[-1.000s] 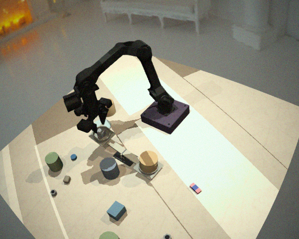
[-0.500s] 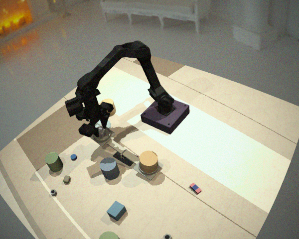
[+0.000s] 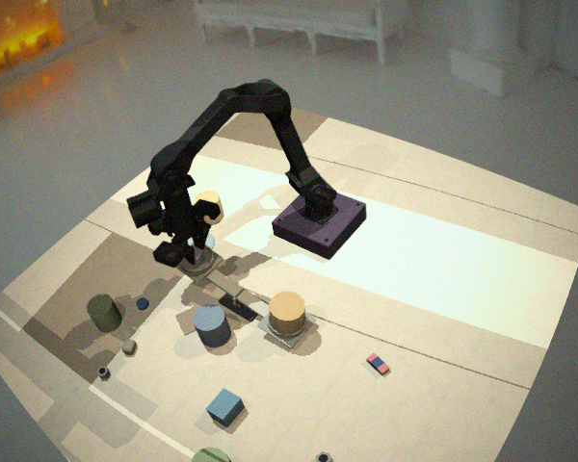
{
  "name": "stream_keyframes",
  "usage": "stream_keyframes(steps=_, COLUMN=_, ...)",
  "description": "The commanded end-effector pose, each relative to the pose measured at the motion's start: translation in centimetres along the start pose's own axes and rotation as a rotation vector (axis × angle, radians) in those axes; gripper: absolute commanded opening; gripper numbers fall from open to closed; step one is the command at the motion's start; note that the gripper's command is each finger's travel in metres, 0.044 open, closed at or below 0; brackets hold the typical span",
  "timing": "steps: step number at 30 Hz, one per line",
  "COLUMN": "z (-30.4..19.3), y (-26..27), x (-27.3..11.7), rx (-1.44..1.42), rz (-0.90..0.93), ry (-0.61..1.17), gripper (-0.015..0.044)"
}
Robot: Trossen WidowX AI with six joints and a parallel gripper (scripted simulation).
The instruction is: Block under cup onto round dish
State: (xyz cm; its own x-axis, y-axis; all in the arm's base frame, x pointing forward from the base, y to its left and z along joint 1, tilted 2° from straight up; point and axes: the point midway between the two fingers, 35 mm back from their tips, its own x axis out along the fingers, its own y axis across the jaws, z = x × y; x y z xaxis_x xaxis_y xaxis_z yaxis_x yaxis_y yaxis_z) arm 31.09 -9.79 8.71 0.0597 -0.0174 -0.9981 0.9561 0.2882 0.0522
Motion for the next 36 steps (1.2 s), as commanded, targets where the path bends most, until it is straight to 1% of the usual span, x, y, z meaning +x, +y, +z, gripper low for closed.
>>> stream_keyframes(steps=1, z=0.0, y=0.0, x=0.0, rx=0.005, rz=0.000, ry=-0.003, gripper=0.0082)
stream_keyframes(steps=4, z=0.1, y=0.1, x=-0.7, rx=0.005, rz=0.000, ry=-0.003, gripper=0.0003)
stream_keyframes(steps=22, z=0.0, y=0.0, x=-9.4, rx=0.005, rz=0.000, ry=-0.003, gripper=0.0000)
stream_keyframes(steps=26, z=0.3, y=-0.1, x=-9.3, rx=0.005, rz=0.000, ry=-0.004, gripper=0.0000)
stream_keyframes(steps=36, z=3.5, y=-2.1, x=-6.4, rx=0.005, rz=-0.003, ry=-0.006, gripper=0.0000)
